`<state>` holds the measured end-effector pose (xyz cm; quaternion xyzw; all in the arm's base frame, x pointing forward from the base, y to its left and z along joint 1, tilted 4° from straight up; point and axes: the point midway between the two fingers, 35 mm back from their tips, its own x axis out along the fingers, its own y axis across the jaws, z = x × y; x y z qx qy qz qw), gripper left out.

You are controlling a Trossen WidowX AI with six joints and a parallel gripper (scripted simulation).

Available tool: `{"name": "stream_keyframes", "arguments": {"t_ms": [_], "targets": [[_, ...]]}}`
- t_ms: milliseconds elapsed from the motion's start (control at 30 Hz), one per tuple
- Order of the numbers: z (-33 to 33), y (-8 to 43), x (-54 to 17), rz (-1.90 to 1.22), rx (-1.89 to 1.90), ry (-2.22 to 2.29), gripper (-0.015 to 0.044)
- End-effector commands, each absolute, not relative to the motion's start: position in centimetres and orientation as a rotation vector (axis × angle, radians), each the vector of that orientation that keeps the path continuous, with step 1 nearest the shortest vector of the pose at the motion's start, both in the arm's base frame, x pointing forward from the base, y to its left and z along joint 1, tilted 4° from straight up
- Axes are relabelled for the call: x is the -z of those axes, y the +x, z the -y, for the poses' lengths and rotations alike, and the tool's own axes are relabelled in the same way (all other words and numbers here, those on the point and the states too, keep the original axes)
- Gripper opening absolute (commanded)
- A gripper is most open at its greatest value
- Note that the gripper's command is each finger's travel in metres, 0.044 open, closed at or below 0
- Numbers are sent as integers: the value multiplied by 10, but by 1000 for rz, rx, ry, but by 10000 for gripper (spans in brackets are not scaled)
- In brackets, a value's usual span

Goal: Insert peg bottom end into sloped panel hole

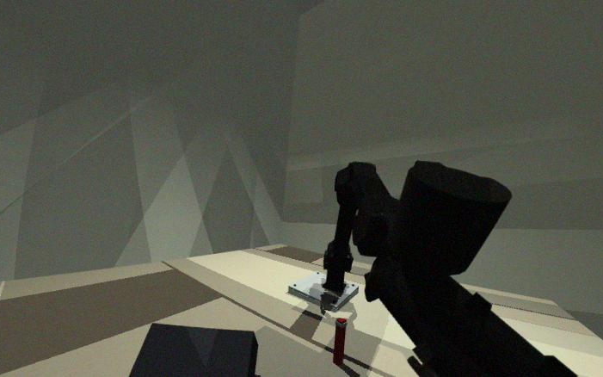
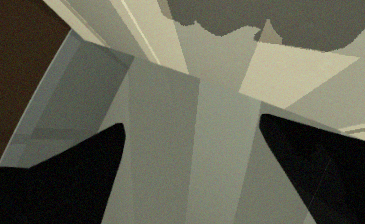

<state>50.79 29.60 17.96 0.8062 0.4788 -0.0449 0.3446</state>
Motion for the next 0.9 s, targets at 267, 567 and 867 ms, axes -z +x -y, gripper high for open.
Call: {"name": "stream_keyframes", "arguments": {"t_ms": [267, 567, 867], "targets": [[-264, 483, -167, -1179, 194, 1823, 440], [-237, 459, -156, -1170, 241, 1595, 440], [-211, 427, -147, -1194, 275, 1353, 440]]}}
